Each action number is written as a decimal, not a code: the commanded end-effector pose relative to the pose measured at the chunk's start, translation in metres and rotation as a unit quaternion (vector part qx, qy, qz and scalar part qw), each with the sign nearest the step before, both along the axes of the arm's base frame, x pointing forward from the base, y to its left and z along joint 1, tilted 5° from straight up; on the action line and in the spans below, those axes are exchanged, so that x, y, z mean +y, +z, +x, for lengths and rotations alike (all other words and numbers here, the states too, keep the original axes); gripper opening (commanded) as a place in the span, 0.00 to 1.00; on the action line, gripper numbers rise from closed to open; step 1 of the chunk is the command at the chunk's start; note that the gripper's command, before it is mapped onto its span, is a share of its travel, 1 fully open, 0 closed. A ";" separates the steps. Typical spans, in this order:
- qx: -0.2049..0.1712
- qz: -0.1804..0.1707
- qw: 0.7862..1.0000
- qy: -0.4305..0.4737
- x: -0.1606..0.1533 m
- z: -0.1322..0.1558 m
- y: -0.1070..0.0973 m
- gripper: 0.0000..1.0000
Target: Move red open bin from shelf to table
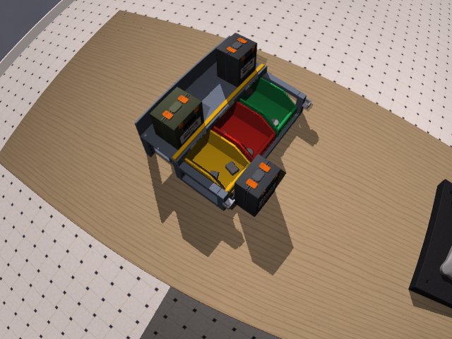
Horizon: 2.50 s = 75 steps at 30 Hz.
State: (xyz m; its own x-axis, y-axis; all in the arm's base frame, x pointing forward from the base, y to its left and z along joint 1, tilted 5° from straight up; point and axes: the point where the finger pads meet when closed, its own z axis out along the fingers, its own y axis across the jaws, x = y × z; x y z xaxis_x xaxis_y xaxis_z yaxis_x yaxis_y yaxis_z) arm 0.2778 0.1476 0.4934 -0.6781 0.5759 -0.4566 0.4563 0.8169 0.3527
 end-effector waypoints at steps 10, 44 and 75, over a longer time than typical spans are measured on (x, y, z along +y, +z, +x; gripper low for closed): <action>0.000 0.000 1.000 0.000 0.000 0.000 0.000 0.57; 0.090 0.032 0.988 -0.123 0.000 0.000 0.000 0.57; 0.219 0.078 0.925 -0.300 0.000 0.000 0.000 0.57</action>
